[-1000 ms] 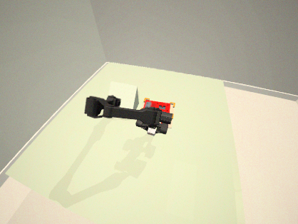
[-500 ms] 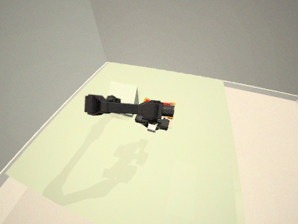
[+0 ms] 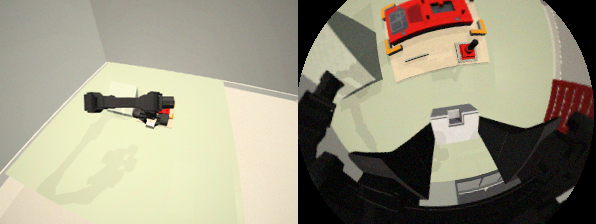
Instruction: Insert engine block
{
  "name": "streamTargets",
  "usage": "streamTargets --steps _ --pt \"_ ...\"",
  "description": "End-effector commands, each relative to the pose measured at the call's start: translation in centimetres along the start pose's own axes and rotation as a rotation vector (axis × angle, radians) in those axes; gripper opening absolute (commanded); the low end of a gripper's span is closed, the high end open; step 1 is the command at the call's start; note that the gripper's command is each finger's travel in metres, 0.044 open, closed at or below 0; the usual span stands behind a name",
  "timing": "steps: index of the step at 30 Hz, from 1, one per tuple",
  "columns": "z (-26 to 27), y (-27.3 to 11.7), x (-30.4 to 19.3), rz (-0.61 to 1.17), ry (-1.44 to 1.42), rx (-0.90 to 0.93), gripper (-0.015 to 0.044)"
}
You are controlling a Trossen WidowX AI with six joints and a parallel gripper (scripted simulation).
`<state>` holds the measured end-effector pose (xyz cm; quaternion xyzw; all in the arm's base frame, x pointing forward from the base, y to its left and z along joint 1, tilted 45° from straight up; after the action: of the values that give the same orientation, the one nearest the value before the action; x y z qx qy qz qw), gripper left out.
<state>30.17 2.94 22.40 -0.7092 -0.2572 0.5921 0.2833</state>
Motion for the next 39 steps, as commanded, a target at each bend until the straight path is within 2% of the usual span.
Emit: streamTargets --steps 1,8,19,39 --pt "0.2 -1.3 -0.2 -0.006 0.006 -0.006 0.0000" --pt "0.2 0.2 -0.2 -0.005 0.007 -0.006 0.0000" --pt "0.0 0.0 -1.1 -0.075 0.007 0.008 0.0000" --pt "-1.1 3.1 -8.1 -0.706 -0.003 0.123 0.0000"
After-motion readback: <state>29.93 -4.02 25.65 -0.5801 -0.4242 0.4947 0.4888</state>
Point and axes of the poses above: the point midway between the two fingers, 35 mm back from their tips, its own y axis out along the fingers, its own z axis across the jaws, x = y × z, the point moved 9 cm from there along -y, back along the fingers, and after that the axes turned 9 degrees about y, right-handed, at the moved point
